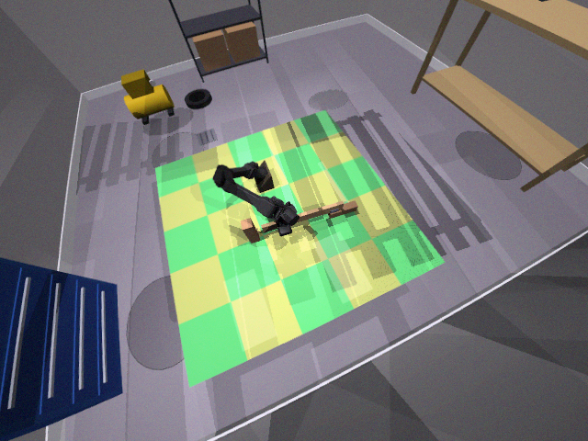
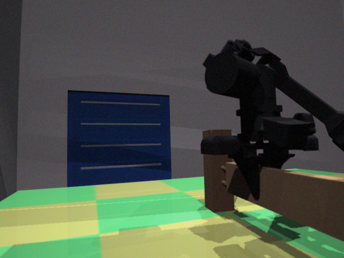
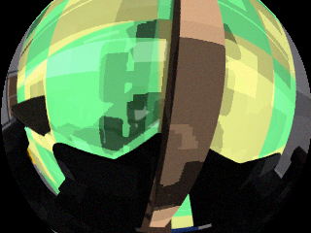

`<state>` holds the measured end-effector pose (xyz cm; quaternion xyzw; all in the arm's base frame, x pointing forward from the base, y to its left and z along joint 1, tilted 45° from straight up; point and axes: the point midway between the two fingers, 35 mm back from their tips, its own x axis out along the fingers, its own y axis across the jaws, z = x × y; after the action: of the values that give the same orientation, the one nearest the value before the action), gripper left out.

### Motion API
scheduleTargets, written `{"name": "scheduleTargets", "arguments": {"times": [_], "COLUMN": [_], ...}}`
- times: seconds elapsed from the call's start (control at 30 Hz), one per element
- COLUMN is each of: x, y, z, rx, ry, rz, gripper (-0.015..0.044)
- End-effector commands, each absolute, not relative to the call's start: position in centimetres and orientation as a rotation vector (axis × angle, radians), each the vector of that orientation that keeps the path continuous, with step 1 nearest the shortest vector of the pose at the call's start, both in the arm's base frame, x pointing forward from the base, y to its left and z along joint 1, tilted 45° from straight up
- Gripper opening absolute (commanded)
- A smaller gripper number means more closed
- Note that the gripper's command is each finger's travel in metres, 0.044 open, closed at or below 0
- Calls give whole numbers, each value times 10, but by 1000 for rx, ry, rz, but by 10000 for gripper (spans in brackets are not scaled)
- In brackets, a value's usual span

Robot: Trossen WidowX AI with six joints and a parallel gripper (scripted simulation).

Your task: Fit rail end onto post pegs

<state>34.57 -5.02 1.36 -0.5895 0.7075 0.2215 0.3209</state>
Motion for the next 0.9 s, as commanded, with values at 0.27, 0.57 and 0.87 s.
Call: {"name": "scheduleTargets", "arguments": {"times": [0.27,0.57,0.87], "x": [345,345,344], "y": [-52,-54,-57], "z": [18,20,21], "rx": [-1550,-1550,-1550], "ry": [1856,1856,1856], "rz": [585,585,585], "gripper": [0,0,0]}}
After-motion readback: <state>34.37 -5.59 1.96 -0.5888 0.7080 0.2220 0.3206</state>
